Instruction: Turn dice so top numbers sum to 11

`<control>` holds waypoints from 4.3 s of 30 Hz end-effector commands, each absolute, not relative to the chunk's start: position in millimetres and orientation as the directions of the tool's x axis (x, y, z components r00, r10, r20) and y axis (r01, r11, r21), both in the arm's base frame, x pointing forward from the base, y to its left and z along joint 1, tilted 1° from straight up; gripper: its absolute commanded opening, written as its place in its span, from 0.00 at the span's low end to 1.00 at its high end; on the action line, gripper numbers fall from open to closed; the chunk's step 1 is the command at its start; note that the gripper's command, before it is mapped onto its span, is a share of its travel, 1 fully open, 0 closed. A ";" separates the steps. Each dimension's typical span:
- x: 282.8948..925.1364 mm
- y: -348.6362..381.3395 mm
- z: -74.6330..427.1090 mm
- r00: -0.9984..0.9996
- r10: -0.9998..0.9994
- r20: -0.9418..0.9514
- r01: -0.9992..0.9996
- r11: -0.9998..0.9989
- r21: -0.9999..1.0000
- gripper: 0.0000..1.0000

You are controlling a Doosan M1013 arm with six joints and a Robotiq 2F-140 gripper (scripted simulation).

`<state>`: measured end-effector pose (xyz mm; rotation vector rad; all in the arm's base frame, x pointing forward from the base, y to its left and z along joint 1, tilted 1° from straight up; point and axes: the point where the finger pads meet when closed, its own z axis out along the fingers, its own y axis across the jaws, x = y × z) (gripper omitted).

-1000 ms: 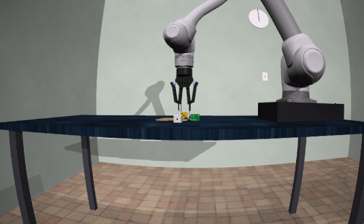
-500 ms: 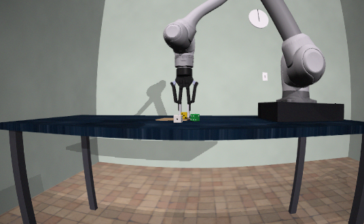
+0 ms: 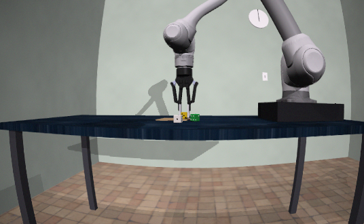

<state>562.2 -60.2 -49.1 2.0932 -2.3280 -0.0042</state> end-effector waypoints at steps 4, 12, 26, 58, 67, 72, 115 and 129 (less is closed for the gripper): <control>562.2 -60.1 -49.0 -0.106 -0.994 0.006 -0.994 0.106 0.009 0.16; 562.2 -60.1 -49.0 -0.106 -0.994 0.006 -0.994 0.106 0.009 0.21; 562.2 -60.1 -49.0 -0.106 -0.994 0.006 -0.994 0.106 0.009 0.28; 563.0 -59.7 37.4 -0.106 -0.994 0.006 -0.994 0.106 0.009 0.28; 563.1 -59.7 41.0 -0.106 -0.994 0.006 -0.994 0.106 0.009 1.00; 563.1 -59.7 41.0 -0.106 -0.994 0.006 -0.994 0.106 0.009 1.00; 578.3 25.1 37.6 -0.770 -0.638 0.010 -0.638 0.770 0.002 1.00; 581.1 72.6 35.7 -0.963 -0.269 0.011 -0.269 0.963 -0.002 1.00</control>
